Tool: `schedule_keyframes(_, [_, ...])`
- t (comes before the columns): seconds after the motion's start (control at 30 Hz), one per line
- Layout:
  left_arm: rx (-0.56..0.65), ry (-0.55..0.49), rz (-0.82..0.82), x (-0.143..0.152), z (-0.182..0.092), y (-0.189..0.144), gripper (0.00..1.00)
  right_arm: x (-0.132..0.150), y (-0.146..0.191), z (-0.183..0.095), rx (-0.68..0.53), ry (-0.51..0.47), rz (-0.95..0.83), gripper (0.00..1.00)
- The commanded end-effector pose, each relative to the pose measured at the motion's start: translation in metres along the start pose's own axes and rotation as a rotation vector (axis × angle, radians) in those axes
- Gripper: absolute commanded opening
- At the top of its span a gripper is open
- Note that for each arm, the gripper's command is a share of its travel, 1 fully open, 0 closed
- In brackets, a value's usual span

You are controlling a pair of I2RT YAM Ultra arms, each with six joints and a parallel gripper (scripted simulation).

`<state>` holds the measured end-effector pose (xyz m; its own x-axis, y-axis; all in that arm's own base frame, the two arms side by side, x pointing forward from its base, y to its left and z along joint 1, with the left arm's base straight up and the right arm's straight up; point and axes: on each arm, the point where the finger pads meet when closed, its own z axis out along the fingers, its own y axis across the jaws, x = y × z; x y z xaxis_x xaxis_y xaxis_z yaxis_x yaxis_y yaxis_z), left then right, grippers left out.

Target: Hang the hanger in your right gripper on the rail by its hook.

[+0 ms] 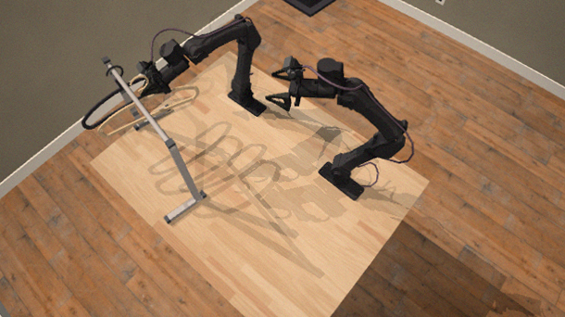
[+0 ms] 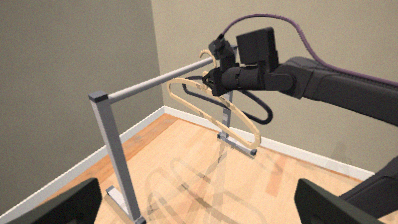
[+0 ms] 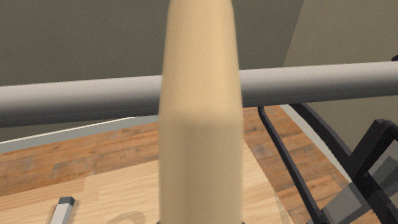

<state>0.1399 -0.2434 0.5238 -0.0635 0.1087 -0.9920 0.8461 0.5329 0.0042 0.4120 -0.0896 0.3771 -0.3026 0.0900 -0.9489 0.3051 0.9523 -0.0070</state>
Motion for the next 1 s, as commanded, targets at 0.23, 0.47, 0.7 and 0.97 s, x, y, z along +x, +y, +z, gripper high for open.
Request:
schedule_keyframes(0.23, [-0.001,-0.063,-0.019,-0.02,-0.007,0.0,1.0,-0.011,0.012,0.012,-0.126,0.047,-0.04,0.01])
schedule_keyframes(0.47, [-0.002,-0.044,-0.009,-0.013,-0.006,0.001,1.0,-0.011,0.014,0.011,-0.13,0.045,-0.041,0.01])
schedule_keyframes(0.7, [-0.002,-0.044,-0.009,-0.013,-0.006,0.001,1.0,-0.013,0.014,0.011,-0.126,0.036,-0.039,0.01])
schedule_keyframes(0.97, [-0.002,-0.044,-0.009,-0.013,-0.006,0.001,1.0,-0.012,0.016,0.029,-0.12,-0.018,-0.043,0.01])
